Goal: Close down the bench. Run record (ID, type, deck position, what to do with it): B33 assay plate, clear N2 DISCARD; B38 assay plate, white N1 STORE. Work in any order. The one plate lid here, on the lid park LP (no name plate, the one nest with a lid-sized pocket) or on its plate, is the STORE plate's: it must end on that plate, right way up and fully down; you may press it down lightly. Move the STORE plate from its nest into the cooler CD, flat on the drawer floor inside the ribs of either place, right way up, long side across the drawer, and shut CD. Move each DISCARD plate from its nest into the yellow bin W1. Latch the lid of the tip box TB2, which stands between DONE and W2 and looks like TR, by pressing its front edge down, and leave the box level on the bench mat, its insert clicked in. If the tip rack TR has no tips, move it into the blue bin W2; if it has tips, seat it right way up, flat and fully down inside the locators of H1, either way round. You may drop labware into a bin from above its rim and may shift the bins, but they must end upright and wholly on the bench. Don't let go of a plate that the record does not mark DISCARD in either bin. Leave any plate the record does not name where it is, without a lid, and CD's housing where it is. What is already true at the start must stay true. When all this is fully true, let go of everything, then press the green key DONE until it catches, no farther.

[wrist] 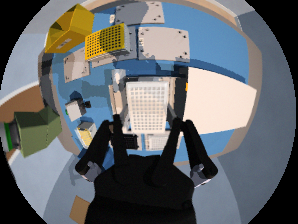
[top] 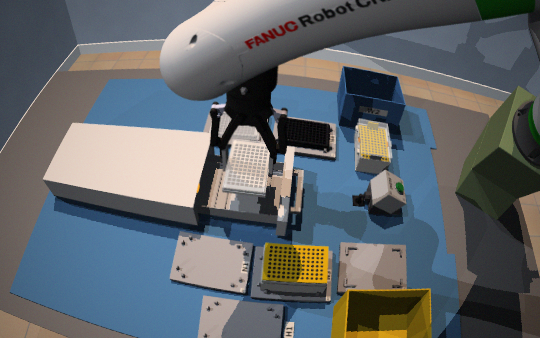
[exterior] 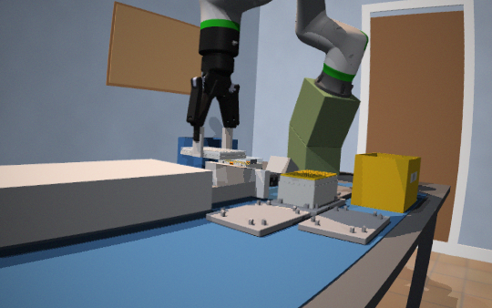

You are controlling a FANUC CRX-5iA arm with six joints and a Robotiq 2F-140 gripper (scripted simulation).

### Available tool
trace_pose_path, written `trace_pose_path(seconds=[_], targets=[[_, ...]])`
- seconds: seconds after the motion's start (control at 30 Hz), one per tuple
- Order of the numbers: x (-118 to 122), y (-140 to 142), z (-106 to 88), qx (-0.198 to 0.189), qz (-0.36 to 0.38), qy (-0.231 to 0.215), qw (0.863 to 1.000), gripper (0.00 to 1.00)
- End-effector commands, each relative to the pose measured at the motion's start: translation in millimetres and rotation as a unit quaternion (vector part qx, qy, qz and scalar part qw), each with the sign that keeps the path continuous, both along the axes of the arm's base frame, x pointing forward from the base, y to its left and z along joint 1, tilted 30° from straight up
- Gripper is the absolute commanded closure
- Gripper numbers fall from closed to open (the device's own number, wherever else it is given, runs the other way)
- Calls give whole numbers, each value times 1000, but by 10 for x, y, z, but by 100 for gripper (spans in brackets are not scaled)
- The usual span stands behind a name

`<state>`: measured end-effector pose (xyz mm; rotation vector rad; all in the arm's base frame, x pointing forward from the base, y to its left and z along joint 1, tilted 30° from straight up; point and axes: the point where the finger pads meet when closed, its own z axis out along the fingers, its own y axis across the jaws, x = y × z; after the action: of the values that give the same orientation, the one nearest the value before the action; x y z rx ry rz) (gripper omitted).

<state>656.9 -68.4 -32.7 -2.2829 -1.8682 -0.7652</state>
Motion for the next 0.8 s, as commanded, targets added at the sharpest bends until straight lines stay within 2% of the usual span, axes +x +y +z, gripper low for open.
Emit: trace_pose_path(seconds=[0.0,0.77], targets=[[16,15,-37,0,0,0,1000,100],[97,111,-257,0,0,0,1000,100]])
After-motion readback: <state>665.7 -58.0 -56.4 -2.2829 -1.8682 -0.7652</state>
